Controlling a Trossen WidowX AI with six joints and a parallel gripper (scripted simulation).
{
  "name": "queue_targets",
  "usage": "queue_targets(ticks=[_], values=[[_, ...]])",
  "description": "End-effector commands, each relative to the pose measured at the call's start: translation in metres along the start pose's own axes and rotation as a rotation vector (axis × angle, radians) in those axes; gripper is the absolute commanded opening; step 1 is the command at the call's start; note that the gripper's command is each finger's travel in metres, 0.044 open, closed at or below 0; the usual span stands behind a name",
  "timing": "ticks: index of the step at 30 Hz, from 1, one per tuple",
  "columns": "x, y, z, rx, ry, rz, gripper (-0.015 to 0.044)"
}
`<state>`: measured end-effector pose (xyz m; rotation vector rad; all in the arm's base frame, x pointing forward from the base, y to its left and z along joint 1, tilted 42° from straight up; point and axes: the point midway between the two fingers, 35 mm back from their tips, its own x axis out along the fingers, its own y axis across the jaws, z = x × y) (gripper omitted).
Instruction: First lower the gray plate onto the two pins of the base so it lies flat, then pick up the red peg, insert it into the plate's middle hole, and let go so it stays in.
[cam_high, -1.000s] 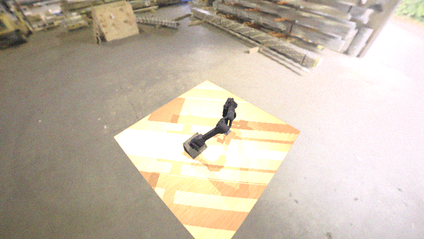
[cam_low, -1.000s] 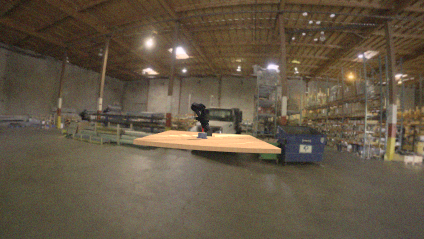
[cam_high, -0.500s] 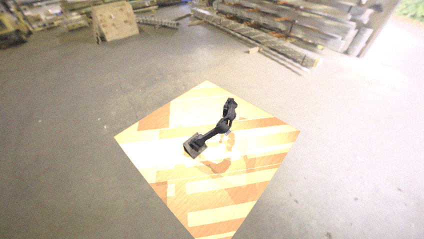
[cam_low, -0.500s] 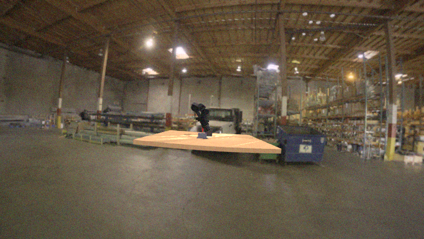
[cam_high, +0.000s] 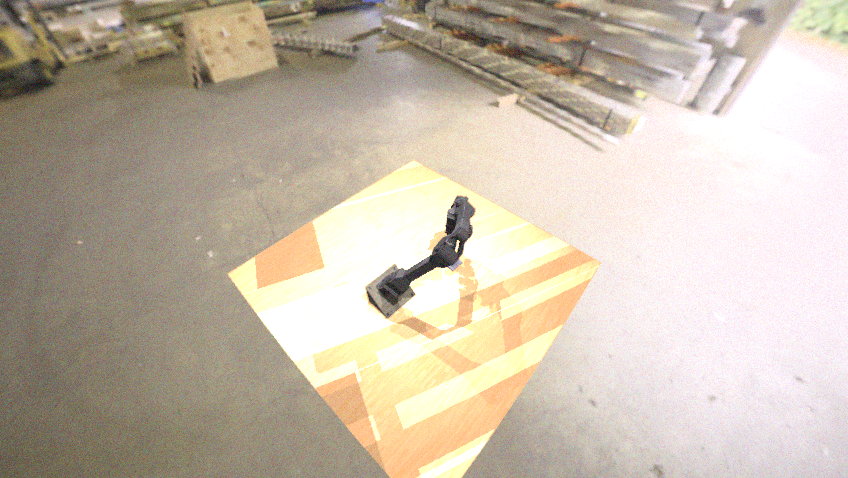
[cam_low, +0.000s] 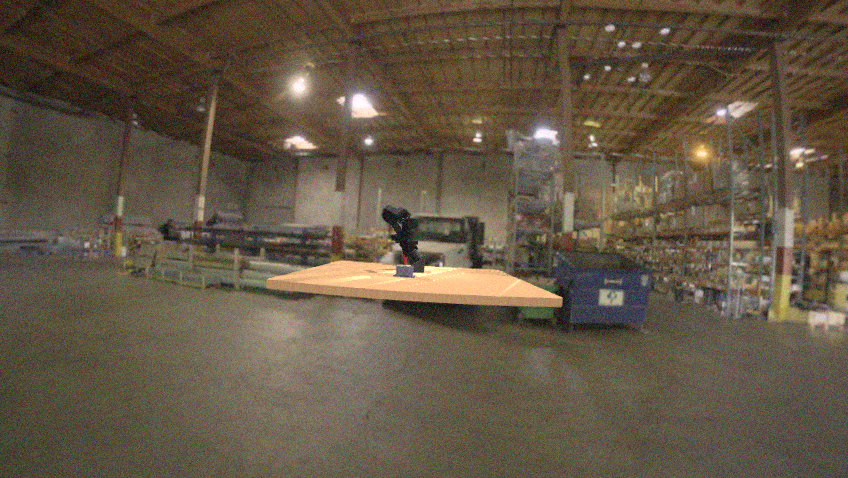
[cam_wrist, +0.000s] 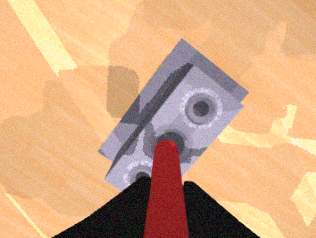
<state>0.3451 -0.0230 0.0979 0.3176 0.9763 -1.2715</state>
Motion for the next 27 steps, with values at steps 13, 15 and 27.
queue_targets(ticks=[13, 15, 27], values=[[0.012, -0.0014, 0.0011, -0.002, -0.001, -0.005, 0.0], [0.012, -0.0014, 0.0011, -0.002, -0.001, -0.005, 0.0], [0.0134, -0.0022, 0.0006, -0.002, -0.001, -0.005, 0.0]])
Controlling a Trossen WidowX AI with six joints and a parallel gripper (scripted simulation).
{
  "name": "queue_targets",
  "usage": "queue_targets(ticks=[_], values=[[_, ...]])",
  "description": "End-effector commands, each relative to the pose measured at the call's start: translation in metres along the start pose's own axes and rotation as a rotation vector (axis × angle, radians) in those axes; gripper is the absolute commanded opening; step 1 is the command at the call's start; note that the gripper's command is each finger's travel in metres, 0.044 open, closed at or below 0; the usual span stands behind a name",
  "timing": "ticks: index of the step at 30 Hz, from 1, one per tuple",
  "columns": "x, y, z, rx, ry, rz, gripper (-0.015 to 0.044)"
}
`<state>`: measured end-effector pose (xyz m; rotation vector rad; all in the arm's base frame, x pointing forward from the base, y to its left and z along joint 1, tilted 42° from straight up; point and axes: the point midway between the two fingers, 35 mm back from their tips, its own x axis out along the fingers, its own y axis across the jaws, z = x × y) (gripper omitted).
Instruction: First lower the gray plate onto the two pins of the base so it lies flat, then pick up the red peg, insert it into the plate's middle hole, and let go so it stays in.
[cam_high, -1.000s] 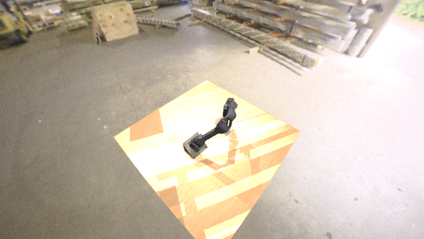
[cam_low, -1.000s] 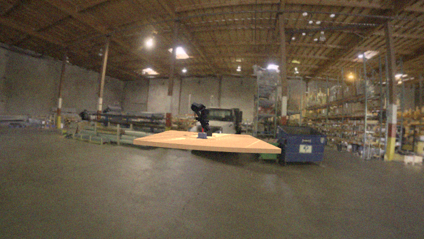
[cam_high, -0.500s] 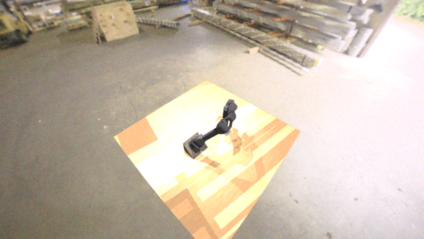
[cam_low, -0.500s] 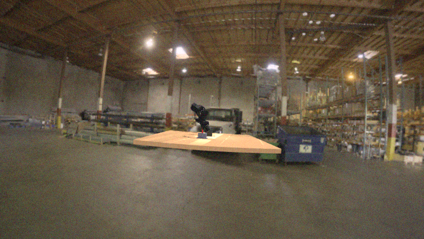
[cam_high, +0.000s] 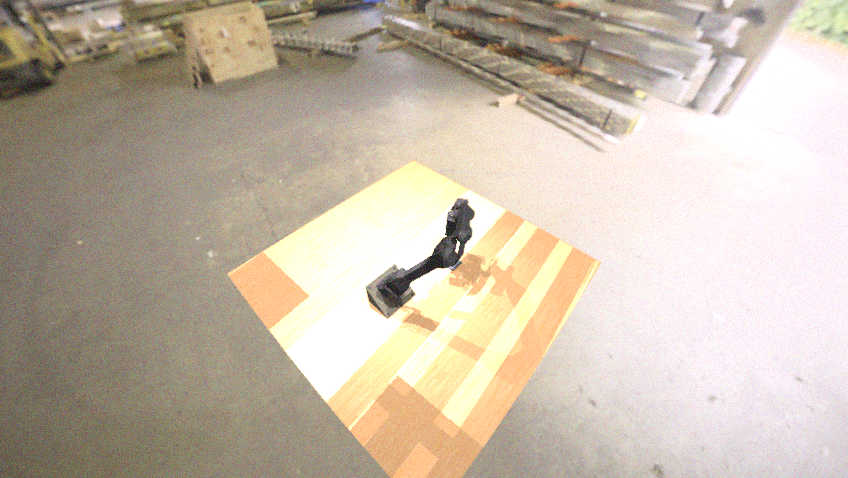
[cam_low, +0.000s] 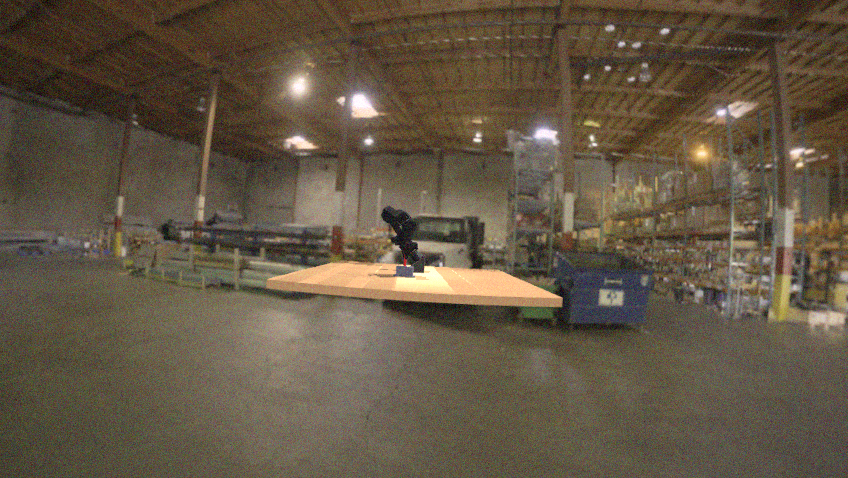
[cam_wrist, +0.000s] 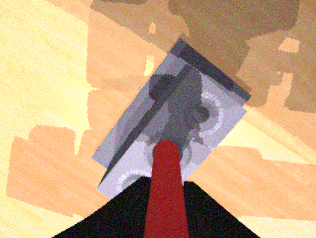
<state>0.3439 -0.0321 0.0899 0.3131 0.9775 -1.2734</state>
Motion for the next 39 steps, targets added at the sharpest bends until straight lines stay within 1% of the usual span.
queue_targets(ticks=[1, 28, 33, 34, 39], values=[[0.0015, -0.001, -0.0008, 0.0, 0.0, -0.001, 0.0], [0.0024, -0.001, -0.0008, 0.003, 0.001, 0.0, 0.0], [0.0024, -0.001, -0.0008, 0.003, 0.001, 0.0, 0.0131], [0.0024, -0.001, -0.0008, 0.003, 0.001, 0.0, 0.015], [0.0024, -0.001, -0.0008, 0.003, 0.001, 0.0, 0.015]])
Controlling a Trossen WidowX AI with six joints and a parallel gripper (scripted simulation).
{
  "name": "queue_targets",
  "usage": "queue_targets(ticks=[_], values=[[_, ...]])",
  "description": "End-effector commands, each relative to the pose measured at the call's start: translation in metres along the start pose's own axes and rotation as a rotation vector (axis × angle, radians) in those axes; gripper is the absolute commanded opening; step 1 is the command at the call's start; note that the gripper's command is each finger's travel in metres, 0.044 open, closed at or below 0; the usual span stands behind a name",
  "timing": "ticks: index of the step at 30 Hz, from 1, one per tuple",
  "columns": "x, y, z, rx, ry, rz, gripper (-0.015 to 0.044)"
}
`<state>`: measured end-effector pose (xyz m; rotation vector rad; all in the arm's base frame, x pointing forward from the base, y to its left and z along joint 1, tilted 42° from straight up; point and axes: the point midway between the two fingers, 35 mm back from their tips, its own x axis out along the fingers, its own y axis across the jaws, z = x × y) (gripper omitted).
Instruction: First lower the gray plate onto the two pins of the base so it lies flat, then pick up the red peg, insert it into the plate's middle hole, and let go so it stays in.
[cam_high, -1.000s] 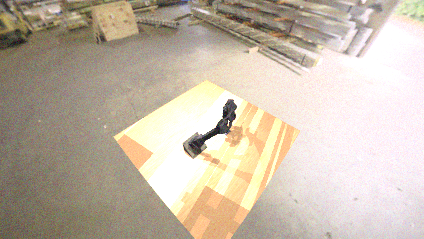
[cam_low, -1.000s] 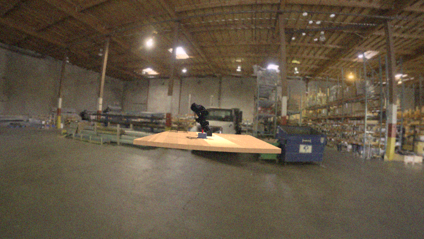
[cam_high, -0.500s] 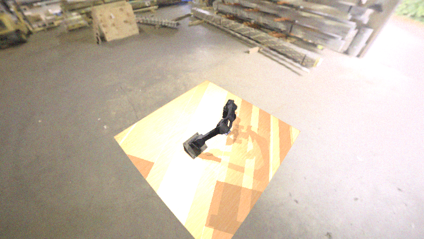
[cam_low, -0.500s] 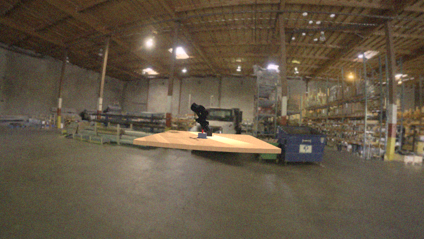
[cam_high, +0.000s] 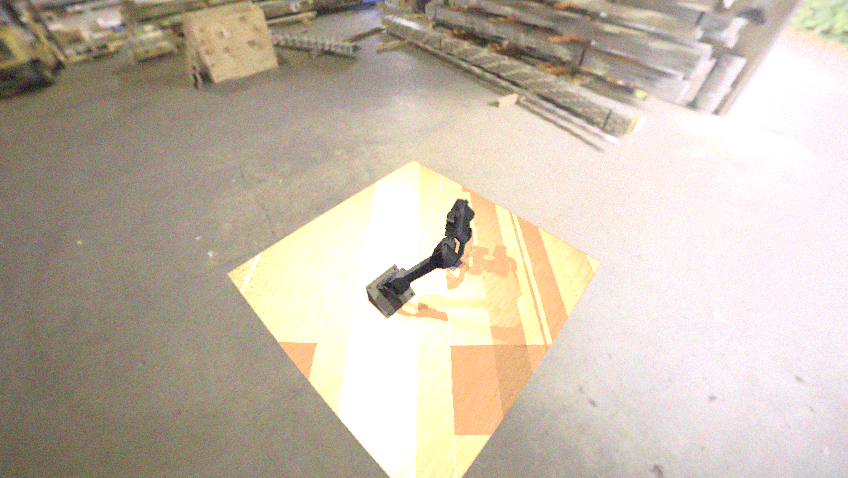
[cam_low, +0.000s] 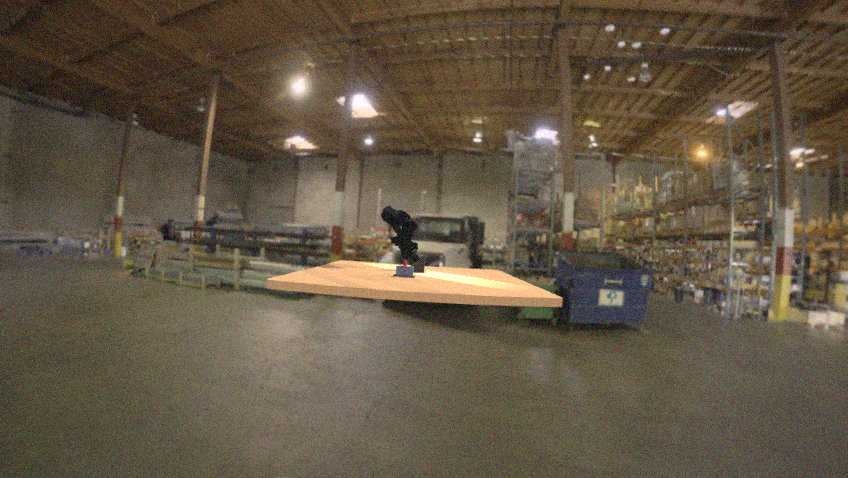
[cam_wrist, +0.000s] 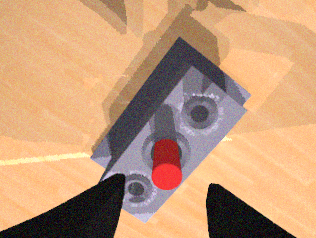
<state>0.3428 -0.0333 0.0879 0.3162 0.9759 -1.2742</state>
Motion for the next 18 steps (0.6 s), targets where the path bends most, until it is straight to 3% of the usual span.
queue_targets(ticks=[1, 18], values=[[0.0001, -0.0002, 0.0001, 0.0, 0.0, -0.001, 0.015], [-0.0098, -0.0002, -0.0023, -0.008, -0.002, -0.007, 0.015]])
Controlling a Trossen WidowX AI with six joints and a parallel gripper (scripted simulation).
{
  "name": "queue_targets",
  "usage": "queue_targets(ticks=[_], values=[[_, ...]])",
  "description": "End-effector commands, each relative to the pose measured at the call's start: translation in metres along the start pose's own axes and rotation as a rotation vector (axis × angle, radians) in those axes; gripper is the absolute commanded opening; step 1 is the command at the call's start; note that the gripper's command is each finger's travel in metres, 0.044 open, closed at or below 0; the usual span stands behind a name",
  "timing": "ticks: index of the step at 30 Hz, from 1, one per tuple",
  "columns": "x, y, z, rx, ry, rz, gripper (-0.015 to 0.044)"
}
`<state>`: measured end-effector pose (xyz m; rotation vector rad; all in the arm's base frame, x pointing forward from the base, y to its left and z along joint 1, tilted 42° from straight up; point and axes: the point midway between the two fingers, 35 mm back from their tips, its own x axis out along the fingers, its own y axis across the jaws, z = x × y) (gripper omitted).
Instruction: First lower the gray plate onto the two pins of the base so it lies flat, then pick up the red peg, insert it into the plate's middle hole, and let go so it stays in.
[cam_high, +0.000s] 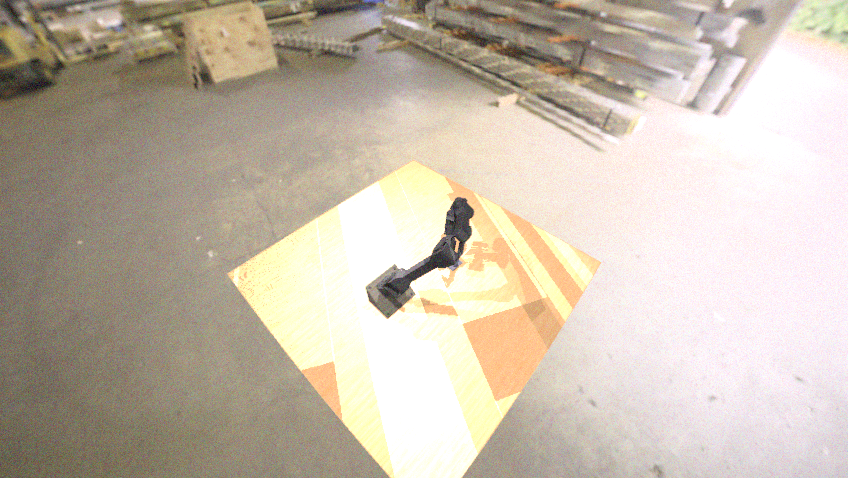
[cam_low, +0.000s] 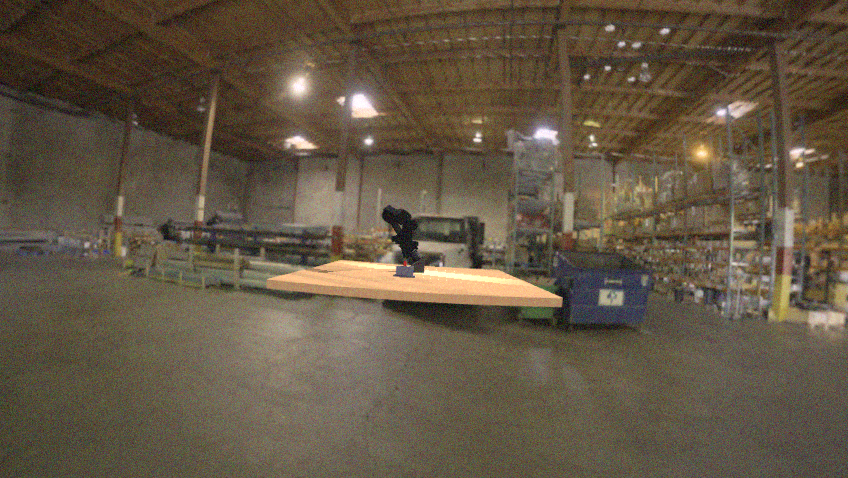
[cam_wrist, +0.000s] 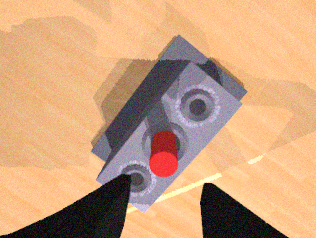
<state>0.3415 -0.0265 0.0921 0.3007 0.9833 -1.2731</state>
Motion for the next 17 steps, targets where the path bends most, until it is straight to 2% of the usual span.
queue_targets(ticks=[1, 17], values=[[-0.003, 0.0, 0.0, 0.005, 0.001, 0.0, 0.015], [-0.017, -0.001, -0.002, 0.005, 0.002, 0.0, 0.015]])
